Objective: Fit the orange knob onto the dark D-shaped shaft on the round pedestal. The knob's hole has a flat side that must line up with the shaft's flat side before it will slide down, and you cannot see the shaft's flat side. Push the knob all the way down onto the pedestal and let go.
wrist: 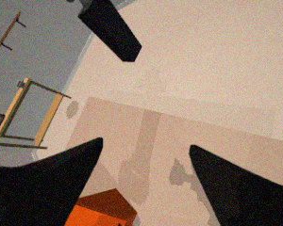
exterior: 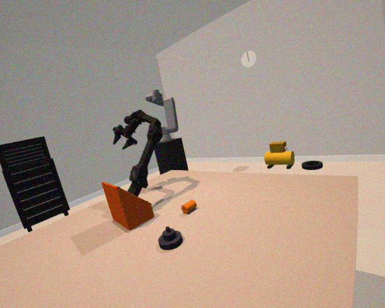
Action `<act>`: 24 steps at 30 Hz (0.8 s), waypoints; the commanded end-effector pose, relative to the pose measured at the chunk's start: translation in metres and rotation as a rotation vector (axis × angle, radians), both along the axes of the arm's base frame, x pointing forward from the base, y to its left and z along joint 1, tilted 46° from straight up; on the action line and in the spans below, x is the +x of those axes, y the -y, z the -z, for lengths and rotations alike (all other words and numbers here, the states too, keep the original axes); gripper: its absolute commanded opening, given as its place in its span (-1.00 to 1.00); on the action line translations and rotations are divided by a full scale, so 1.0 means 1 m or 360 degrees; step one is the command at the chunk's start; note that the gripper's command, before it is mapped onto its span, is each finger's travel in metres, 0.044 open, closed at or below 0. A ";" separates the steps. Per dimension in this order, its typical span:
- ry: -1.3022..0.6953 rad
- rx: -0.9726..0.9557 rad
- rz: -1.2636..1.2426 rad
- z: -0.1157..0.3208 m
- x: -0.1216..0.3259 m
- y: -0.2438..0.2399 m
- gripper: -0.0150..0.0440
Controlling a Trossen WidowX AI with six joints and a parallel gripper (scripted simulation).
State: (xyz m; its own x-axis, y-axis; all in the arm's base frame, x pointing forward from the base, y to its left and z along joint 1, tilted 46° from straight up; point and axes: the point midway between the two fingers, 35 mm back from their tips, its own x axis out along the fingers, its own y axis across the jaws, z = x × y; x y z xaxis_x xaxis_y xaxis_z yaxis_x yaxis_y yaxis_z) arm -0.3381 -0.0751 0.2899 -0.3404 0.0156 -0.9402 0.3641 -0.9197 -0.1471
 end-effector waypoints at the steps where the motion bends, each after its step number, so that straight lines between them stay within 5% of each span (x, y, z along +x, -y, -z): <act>1: 0.0004 -0.0006 -0.0008 0.001 0.001 0.003 0.95; 13: 0.0365 -0.0282 -0.0509 0.049 0.113 0.175 1.00; 24: 0.0763 -0.0254 -0.0970 0.088 0.279 0.241 1.00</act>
